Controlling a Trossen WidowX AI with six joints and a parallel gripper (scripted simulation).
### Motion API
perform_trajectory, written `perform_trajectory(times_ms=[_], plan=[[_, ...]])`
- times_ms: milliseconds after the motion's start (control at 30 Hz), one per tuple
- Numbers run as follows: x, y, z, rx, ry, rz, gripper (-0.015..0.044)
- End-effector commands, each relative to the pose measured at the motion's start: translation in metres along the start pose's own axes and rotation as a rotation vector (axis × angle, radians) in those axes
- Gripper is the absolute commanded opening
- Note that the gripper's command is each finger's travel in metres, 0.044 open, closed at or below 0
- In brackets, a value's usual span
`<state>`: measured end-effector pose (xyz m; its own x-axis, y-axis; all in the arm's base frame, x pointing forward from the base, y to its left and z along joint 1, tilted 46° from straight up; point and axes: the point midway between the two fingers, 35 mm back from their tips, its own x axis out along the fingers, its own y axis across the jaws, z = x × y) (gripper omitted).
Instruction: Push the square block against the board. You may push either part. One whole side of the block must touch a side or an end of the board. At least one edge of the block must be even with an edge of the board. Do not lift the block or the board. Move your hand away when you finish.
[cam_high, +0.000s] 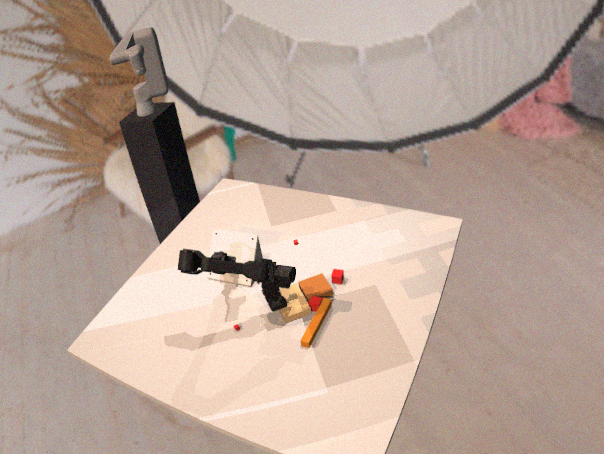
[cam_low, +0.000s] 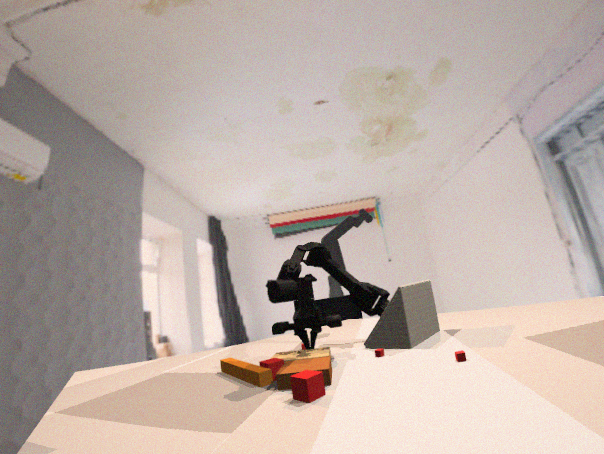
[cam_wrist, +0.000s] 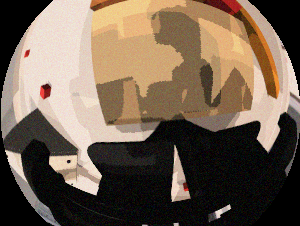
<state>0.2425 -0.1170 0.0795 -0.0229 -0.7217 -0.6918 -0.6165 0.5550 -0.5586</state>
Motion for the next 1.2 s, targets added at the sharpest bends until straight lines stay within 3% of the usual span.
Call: perform_trajectory(times_ms=[0,400,1167], plan=[[0.002,0.001,0.007,-0.001,0.000,0.006,0.0000],[0.002,0.001,0.016,-0.001,0.000,0.007,0.0000],[0.003,-0.003,-0.021,-0.001,0.001,0.007,0.0000]])
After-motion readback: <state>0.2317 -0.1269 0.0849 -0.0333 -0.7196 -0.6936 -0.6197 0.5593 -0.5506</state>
